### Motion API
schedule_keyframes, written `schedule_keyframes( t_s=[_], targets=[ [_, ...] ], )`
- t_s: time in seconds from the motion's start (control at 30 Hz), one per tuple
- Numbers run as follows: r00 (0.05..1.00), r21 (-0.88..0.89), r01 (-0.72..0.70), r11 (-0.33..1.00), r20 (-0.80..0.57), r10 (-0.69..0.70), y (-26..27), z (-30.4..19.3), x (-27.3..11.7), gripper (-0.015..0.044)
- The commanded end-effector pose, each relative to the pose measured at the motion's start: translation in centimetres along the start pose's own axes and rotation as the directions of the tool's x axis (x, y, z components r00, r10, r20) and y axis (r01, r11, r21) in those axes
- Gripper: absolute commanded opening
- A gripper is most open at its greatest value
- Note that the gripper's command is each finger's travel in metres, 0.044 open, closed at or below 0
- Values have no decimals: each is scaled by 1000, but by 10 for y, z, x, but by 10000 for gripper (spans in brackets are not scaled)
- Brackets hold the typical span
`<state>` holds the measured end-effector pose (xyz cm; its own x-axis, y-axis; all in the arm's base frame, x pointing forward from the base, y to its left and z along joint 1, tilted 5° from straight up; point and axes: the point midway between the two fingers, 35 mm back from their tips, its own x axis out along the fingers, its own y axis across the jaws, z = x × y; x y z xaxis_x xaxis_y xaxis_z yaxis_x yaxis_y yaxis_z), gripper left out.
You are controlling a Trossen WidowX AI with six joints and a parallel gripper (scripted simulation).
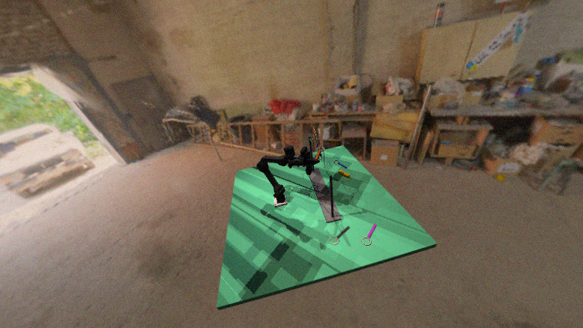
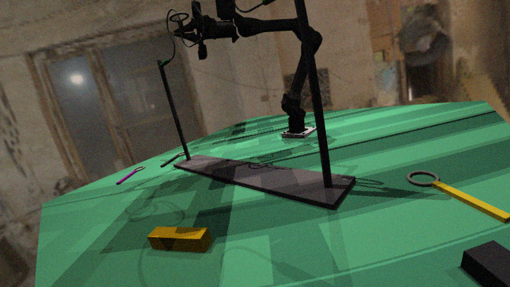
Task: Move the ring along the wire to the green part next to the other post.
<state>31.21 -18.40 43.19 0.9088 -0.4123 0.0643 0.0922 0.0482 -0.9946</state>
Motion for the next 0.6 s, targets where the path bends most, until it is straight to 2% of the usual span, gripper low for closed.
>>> schedule_keyframes(
  t_s=[0.0,0.57],
  targets=[
    [1000,-66,31,997,9,-30,-1,0,0,-150],
    [989,-253,149,956,49,-141,-15,1,1,-150]
  ],
)
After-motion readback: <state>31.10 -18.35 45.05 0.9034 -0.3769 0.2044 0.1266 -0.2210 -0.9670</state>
